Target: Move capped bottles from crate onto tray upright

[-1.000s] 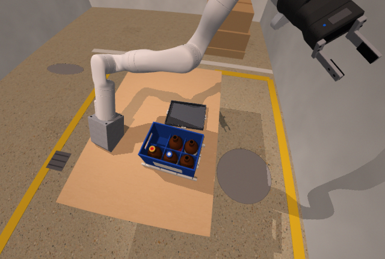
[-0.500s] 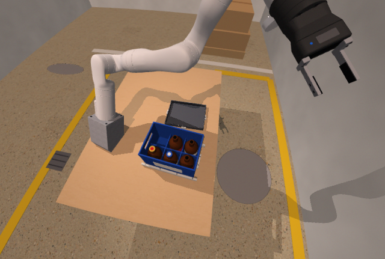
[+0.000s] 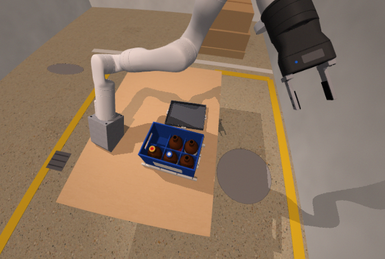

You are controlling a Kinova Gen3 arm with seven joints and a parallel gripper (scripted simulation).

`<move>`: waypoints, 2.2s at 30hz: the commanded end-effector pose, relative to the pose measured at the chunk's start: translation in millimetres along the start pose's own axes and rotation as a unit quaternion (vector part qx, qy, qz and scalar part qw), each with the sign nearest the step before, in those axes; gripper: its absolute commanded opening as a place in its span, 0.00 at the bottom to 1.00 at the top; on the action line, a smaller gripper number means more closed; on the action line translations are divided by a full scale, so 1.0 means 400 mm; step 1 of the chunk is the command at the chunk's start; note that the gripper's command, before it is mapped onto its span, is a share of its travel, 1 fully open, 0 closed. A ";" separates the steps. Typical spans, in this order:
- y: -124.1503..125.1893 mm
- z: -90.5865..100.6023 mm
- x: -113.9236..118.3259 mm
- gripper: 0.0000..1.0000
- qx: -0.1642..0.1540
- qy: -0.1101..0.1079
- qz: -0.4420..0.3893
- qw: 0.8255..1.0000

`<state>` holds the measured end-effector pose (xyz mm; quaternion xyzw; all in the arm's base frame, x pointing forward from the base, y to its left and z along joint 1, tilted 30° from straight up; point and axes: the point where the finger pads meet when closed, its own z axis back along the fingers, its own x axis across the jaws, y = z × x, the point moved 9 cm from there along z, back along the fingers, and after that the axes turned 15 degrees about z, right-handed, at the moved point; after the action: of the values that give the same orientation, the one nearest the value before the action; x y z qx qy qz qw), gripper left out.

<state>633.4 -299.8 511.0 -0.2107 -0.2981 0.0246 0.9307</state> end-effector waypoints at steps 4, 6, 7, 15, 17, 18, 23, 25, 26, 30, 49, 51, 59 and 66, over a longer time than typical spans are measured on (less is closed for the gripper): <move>-0.020 -0.014 -0.042 1.00 0.029 0.014 -0.004 0.999; -0.021 -0.020 -0.055 1.00 0.041 0.018 -0.004 0.999; -0.022 -0.023 -0.062 1.00 0.047 0.021 -0.004 0.999; -0.008 -0.035 -0.092 1.00 0.083 0.032 -0.001 0.996; -0.007 -0.039 -0.105 1.00 0.094 0.037 -0.001 0.995; -0.006 -0.041 -0.112 1.00 0.100 0.040 -0.001 0.994; -0.004 -0.053 -0.144 1.00 0.130 0.051 -0.001 0.990; -0.003 -0.058 -0.157 1.00 0.142 0.056 -0.001 0.988; -0.003 -0.058 -0.157 1.00 0.142 0.056 -0.001 0.988; 0.010 -0.060 -0.168 1.00 0.159 0.061 0.002 0.985; 0.031 -0.106 -0.274 1.00 0.257 0.107 0.002 0.961; 0.035 -0.110 -0.287 1.00 0.268 0.111 0.002 0.957; 0.053 -0.125 -0.337 1.00 0.314 0.129 0.002 0.941; 0.064 -0.144 -0.369 1.00 0.341 0.146 0.002 0.929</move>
<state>549.9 -324.4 378.6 0.1064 -0.1296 0.0938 0.9814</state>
